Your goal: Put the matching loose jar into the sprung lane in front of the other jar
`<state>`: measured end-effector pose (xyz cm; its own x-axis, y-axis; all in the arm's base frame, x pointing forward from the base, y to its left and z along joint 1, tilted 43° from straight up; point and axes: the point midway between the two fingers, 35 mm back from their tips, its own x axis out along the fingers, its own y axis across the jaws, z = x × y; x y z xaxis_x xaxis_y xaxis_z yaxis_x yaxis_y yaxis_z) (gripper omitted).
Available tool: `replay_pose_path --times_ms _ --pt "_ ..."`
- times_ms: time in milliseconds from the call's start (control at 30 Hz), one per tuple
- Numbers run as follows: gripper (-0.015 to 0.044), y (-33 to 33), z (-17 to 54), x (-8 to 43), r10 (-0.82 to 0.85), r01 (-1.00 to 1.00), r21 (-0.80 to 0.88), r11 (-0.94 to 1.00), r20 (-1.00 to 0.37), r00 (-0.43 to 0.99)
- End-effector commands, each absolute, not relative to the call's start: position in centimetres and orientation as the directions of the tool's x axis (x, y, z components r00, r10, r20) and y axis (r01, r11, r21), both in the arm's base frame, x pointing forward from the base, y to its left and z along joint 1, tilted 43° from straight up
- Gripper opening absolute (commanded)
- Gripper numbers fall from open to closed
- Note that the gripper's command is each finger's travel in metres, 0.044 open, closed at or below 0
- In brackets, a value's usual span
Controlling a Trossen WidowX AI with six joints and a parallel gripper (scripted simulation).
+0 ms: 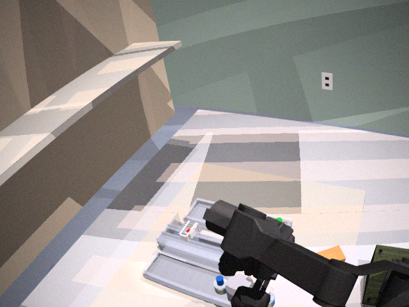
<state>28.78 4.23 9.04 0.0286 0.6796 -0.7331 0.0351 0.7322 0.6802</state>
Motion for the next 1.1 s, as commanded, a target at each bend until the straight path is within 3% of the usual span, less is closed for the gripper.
replay_pose_path --times_ms 0,567,933,1067 --pt "0.0440 4.6 8.6 28.8 0.682 0.042 0.683 0.730 -0.731 0.030" --pt "0.0440 6.3 6.9 28.8 0.683 0.042 0.684 0.729 -0.730 0.030" --pt "0.0151 6.3 6.9 28.8 0.683 0.042 0.684 0.729 -0.730 0.030" --pt "0.0125 6.3 6.9 28.8 0.683 0.042 0.684 0.729 -0.730 0.030"
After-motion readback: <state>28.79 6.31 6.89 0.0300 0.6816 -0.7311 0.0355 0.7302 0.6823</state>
